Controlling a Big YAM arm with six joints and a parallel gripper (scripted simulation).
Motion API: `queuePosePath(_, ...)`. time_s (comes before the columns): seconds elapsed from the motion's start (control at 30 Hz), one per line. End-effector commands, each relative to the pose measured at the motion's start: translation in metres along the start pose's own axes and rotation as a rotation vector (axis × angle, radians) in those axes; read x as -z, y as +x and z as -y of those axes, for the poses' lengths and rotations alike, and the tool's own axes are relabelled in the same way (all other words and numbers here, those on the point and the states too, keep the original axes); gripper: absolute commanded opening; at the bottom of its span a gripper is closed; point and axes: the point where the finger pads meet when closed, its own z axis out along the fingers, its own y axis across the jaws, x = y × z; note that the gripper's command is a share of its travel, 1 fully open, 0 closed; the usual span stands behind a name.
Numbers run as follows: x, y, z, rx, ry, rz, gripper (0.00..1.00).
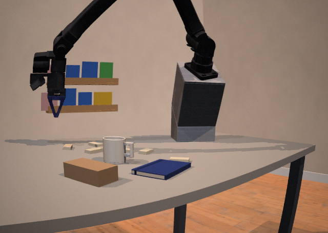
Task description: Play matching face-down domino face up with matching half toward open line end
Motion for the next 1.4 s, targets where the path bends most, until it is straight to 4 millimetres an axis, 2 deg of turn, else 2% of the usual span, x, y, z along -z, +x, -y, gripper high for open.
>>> queuePosePath(0.0,0.026,-0.015,0.003,0.006,-0.004,0.043,0.0)
queuePosePath(0.03,0.026,-0.015,0.003,0.006,-0.004,0.043,0.0)
queuePosePath(0.07,0.005,-0.004,0.0,0.002,0.0,0.011,0.0)
queuePosePath(1.17,0.004,-0.001,0.001,-0.001,0.0,0.005,0.0)
queuePosePath(1.2,0.002,0.005,0.002,0.047,0.0,0.003,0.43)
queuePosePath(1.37,0.0,0.017,0.005,0.301,-0.002,0.016,0.43)
